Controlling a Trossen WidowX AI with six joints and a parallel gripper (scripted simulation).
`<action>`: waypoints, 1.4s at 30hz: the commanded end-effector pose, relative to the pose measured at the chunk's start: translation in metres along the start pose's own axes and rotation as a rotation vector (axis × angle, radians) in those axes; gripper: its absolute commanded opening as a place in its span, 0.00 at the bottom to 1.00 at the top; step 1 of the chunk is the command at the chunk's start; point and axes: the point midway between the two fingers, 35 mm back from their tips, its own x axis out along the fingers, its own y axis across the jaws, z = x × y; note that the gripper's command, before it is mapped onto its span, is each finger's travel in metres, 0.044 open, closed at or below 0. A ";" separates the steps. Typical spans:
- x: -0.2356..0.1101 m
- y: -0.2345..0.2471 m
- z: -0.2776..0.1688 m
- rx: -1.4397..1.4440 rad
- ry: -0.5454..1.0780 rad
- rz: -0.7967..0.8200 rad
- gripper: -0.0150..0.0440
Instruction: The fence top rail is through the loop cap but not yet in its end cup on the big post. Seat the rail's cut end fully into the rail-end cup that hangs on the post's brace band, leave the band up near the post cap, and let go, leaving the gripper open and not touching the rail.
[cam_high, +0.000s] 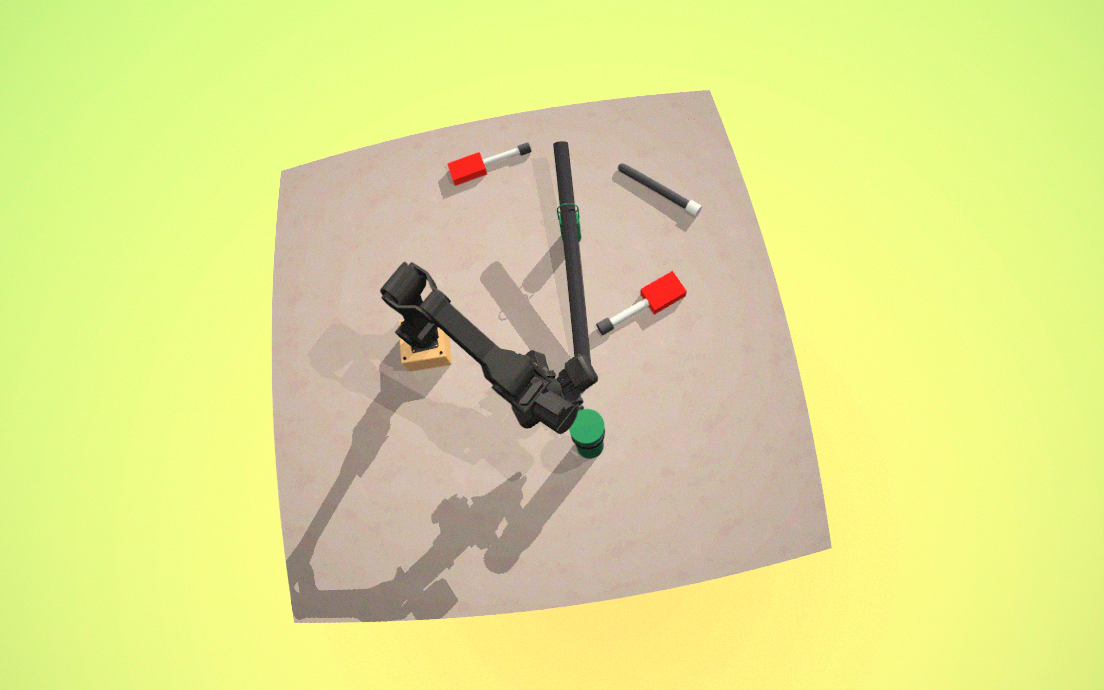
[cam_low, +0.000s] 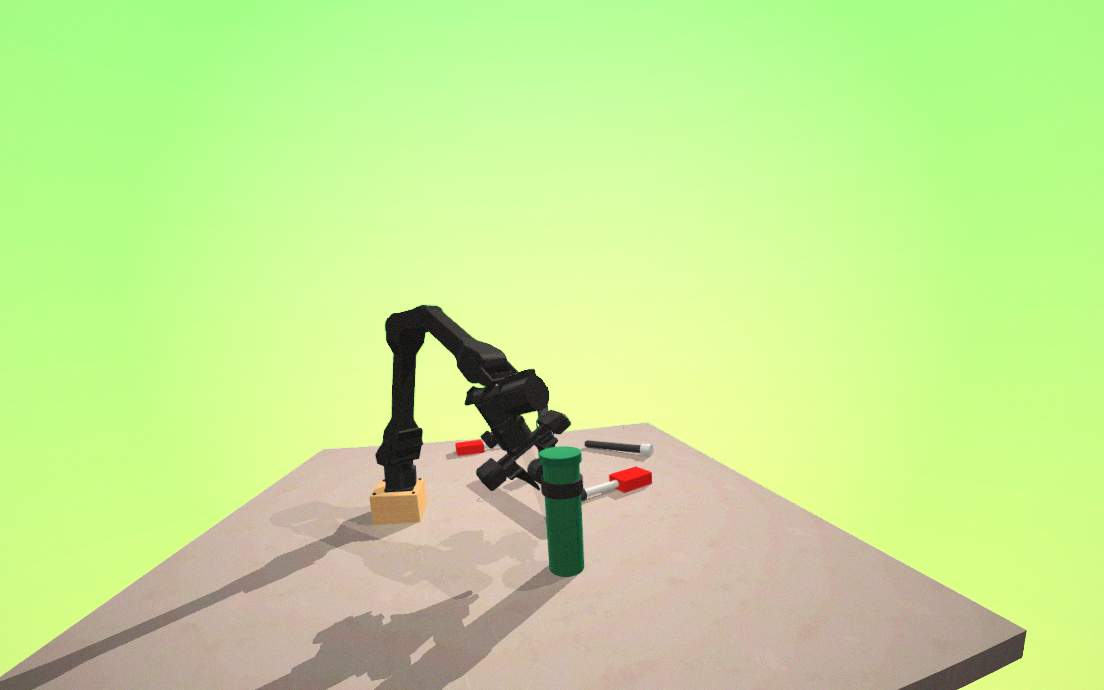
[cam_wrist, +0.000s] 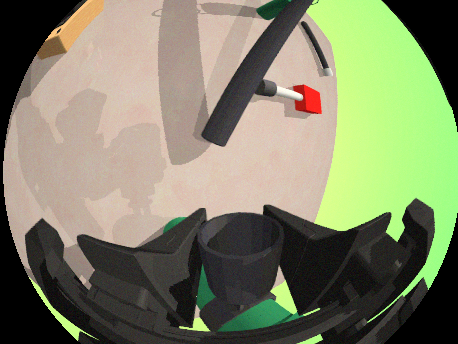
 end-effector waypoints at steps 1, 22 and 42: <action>0.000 -0.001 0.000 0.003 0.002 -0.002 0.42; 0.007 -0.013 -0.002 0.136 0.078 -0.003 0.25; 0.013 -0.024 -0.004 0.255 0.145 -0.004 0.25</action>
